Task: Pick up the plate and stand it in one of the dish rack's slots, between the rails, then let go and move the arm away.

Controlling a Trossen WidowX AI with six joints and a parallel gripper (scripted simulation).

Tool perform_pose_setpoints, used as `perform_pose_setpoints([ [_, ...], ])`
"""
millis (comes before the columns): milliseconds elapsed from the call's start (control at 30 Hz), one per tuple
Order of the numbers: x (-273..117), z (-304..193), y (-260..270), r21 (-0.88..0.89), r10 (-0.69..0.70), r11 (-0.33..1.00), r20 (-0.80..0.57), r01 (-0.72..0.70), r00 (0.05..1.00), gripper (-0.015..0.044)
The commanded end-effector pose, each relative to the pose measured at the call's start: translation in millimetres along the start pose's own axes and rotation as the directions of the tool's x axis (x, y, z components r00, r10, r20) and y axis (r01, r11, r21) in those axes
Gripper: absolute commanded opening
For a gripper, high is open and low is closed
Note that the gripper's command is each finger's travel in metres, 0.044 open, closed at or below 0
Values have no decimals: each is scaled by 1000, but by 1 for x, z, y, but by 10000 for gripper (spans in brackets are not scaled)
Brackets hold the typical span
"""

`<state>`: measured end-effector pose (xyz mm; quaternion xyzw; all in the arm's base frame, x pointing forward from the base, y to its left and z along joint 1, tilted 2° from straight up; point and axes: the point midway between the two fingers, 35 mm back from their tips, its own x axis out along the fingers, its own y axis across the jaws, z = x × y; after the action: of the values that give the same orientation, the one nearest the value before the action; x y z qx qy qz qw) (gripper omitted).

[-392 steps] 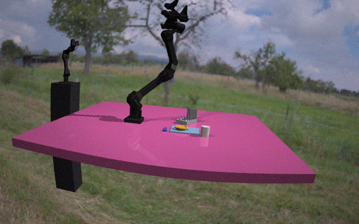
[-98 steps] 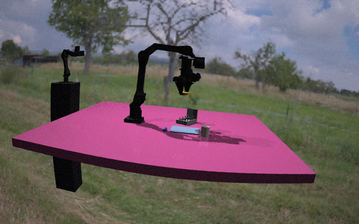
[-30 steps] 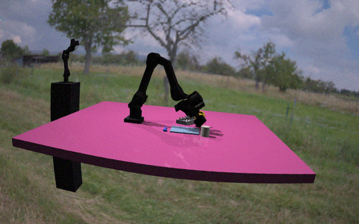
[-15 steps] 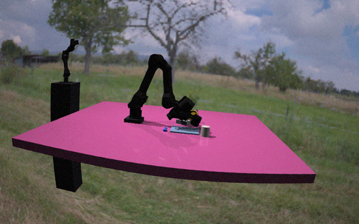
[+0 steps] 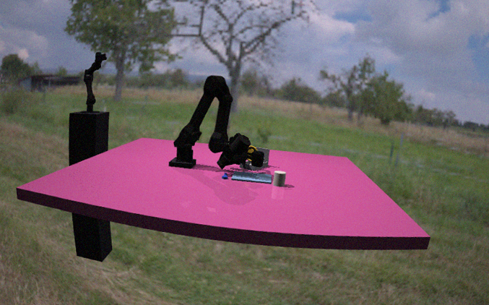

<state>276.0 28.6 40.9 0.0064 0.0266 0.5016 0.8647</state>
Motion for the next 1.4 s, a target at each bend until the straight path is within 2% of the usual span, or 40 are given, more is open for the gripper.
perform_pose_setpoints([
  [0, -2, 1, 5, -33, 12, 999, 15, -11, 1000, 0],
  [867, 10, 3, 6, -23, 7, 1000, 11, -7, 1000, 0],
  [1033, 10, -17, 6, -30, 9, 1000, 6, -9, 1000, 0],
  [1367, 10, -13, 7, -13, 11, 1000, 7, -11, 1000, 0],
])
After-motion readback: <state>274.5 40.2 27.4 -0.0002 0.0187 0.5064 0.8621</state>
